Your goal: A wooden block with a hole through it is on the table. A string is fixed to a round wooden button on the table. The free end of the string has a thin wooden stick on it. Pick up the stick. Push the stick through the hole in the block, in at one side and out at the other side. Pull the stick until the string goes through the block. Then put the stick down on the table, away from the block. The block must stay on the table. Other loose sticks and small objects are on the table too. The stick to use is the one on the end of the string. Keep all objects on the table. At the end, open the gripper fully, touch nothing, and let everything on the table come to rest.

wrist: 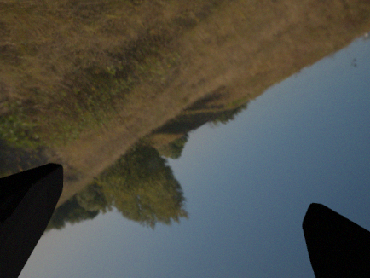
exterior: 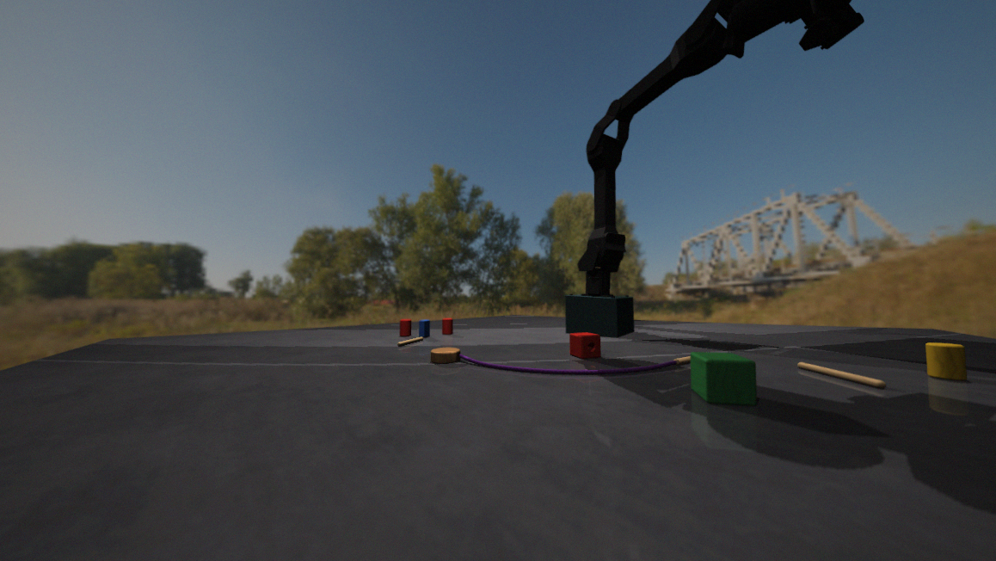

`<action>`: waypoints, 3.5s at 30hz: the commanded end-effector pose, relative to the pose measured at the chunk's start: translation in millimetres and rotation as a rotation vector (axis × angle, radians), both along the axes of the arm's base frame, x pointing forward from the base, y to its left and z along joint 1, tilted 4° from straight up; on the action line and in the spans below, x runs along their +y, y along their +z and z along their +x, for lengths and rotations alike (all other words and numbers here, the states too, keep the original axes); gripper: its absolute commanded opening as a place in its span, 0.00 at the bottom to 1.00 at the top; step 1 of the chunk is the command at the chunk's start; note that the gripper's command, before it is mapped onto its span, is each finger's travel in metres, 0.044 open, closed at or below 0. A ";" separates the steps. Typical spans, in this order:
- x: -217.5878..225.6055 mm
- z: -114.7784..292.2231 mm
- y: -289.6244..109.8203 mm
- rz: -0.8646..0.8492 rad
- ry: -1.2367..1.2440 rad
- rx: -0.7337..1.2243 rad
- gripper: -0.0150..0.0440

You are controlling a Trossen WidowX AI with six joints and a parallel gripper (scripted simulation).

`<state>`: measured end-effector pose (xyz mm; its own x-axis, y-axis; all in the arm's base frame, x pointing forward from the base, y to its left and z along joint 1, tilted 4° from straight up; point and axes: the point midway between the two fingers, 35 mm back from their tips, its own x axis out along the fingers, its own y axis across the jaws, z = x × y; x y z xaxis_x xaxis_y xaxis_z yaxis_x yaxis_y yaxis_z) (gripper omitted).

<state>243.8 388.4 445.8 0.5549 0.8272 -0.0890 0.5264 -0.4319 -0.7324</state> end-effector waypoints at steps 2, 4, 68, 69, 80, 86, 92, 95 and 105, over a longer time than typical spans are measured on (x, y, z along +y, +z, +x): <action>-16.9 36.3 -50.6 -0.061 -0.087 0.155 1.00; -29.5 55.4 -78.7 -0.097 -0.143 0.233 1.00; -346.4 55.1 -419.3 -0.223 -1.193 1.564 0.67; -346.4 55.1 -419.3 -0.223 -1.193 1.564 0.67; -346.4 55.0 -419.3 -0.223 -1.194 1.564 0.36; -346.4 55.0 -419.3 -0.223 -1.194 1.564 0.25; -346.4 55.0 -419.3 -0.223 -1.194 1.564 0.25; -346.4 55.0 -419.3 -0.223 -1.194 1.564 0.25; -346.4 55.0 -419.3 -0.223 -1.194 1.564 0.39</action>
<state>298.8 42.0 26.4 0.0705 0.0664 -0.9953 -0.9855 -0.1497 -0.0798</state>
